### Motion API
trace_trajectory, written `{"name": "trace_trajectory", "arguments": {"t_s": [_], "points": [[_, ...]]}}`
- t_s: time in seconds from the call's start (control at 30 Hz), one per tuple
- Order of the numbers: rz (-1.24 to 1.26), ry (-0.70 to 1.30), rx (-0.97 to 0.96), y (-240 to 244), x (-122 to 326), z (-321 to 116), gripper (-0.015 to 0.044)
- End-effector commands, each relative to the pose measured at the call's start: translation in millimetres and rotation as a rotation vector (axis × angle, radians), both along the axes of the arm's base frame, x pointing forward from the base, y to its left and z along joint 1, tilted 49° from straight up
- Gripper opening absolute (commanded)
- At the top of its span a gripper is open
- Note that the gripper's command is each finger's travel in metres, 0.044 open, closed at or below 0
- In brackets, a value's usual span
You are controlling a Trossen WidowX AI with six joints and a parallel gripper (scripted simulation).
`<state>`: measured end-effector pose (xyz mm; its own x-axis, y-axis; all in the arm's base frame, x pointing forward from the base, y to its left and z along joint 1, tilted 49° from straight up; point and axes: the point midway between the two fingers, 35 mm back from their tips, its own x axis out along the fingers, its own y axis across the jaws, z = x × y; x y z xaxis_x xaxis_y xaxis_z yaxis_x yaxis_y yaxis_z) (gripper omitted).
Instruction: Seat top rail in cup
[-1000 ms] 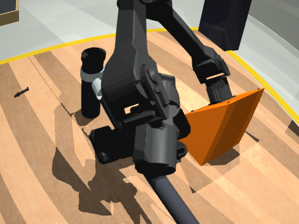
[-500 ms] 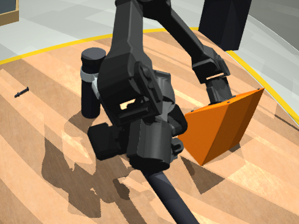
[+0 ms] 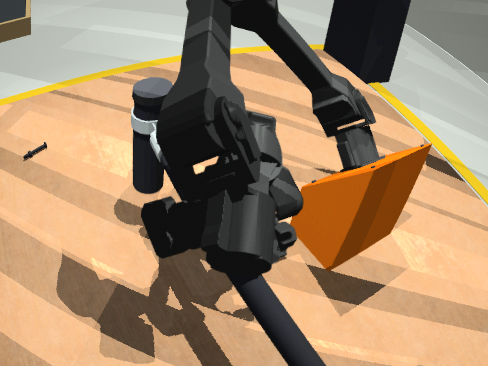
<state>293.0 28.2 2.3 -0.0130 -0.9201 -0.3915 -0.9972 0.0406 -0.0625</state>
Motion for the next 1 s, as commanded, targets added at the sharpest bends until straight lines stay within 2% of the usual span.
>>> {"name": "trace_trajectory", "arguments": {"t_s": [0.0,0.97], "points": [[0.011,-0.002,-0.004,-0.1,1.4,6.0,0.0],[0.0,-0.001,0.001,0.0,0.0,0.1,0.0]]}}
